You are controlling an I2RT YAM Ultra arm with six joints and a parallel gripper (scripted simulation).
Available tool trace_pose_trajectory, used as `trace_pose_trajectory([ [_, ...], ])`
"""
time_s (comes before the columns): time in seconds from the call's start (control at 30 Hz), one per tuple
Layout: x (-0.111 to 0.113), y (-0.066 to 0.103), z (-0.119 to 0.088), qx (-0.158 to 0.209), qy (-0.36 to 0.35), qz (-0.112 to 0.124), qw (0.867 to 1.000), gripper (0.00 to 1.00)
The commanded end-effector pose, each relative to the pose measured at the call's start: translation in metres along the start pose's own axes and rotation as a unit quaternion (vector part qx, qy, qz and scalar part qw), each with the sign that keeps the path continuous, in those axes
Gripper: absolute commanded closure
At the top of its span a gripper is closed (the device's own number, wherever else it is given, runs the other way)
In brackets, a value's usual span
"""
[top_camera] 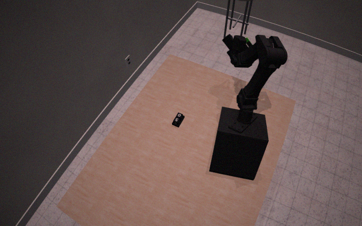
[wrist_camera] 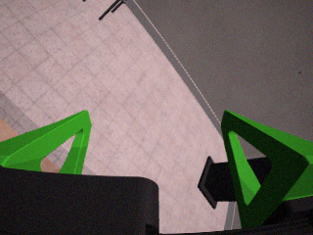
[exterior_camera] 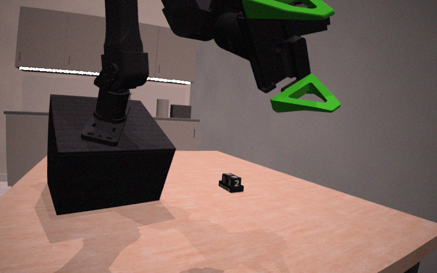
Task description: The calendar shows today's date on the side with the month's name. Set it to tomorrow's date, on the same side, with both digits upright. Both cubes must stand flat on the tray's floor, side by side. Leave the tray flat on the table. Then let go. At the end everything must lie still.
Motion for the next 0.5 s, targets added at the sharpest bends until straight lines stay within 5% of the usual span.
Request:
trace_pose_trajectory([
  [0.0, 0.026, 0.001, 0.005, 0.017, 0.057, 0.067, 0.996, 0.0],
  [0.07, 0.044, 0.004, 0.009, 0.02, 0.086, 0.105, 0.991, 0.0],
  [0.17, 0.047, 0.005, 0.01, 0.02, 0.09, 0.11, 0.99, 0.0],
  [0.23, 0.078, 0.013, 0.017, 0.021, 0.143, 0.176, 0.974, 0.0],
  [0.47, 0.128, 0.038, 0.027, 0.015, 0.236, 0.278, 0.931, 0.0],
])
Point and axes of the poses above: the point where the finger pads meet when closed, its own y axis back along the fingers, its own x axis across the jaws, z = x × y, the point moved 10 cm from there along y, back along the fingers, and after that the axes turned 12 degrees about -y, right-handed, at the moved point
